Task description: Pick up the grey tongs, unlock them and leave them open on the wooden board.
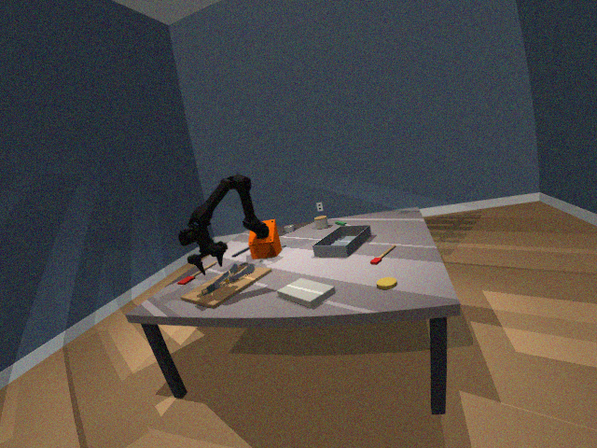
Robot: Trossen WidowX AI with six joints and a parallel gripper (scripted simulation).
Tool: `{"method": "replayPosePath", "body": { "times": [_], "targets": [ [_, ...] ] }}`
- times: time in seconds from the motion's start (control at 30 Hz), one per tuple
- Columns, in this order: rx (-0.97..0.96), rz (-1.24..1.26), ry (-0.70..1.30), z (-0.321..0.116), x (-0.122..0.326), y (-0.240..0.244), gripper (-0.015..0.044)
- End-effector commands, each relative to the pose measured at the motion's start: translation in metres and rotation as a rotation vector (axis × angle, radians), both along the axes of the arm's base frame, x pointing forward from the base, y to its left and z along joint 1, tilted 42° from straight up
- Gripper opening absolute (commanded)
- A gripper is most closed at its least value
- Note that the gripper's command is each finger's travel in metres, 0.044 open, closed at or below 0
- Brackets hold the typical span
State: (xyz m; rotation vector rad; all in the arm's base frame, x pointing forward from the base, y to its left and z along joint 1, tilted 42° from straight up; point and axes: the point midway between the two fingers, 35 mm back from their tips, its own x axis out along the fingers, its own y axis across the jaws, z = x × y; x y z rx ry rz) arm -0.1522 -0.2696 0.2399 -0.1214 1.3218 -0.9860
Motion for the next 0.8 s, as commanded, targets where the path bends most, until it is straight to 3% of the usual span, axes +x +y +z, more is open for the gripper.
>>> {"method": "replayPosePath", "body": {
  "times": [0.0,0.77],
  "targets": [
    [-0.043,-0.753,-0.667,0.003,-0.03,0.022,0.044],
    [-0.163,-1.958,-1.71,0.018,-0.065,0.066,0.044]
  ]
}}
